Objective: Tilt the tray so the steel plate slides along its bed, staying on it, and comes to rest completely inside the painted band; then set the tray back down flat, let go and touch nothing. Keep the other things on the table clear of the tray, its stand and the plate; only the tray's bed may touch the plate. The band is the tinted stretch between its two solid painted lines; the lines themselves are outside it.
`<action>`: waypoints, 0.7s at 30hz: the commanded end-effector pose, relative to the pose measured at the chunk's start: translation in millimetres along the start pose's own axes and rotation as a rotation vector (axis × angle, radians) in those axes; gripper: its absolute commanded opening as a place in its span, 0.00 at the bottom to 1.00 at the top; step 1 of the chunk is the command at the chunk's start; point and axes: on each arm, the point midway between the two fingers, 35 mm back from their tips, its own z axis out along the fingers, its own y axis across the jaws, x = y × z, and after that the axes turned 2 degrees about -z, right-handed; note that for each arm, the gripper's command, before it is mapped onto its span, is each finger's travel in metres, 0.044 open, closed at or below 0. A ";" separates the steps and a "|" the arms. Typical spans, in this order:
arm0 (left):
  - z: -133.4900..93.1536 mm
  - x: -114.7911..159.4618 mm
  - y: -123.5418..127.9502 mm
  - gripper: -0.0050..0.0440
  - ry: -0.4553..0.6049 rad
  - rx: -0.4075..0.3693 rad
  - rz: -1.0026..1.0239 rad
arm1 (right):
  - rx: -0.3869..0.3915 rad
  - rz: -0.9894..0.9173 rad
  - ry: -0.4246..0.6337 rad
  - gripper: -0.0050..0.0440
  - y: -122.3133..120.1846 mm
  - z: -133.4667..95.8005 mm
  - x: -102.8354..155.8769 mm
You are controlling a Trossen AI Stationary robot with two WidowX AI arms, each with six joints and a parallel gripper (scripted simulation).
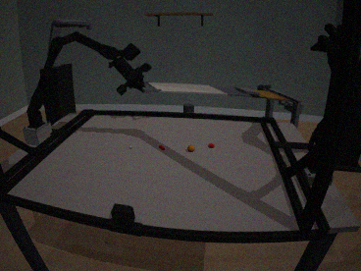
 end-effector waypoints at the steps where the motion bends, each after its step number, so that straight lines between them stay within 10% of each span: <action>1: -17.4 0.1 18.6 0.10 0.002 -0.045 0.000 | -0.002 -0.002 -0.002 1.00 0.4 0.0 -0.2; 21: 11.8 1.2 -11.7 0.10 0.003 -0.003 0.000 | -0.002 -0.002 -0.002 1.00 0.4 0.0 -0.2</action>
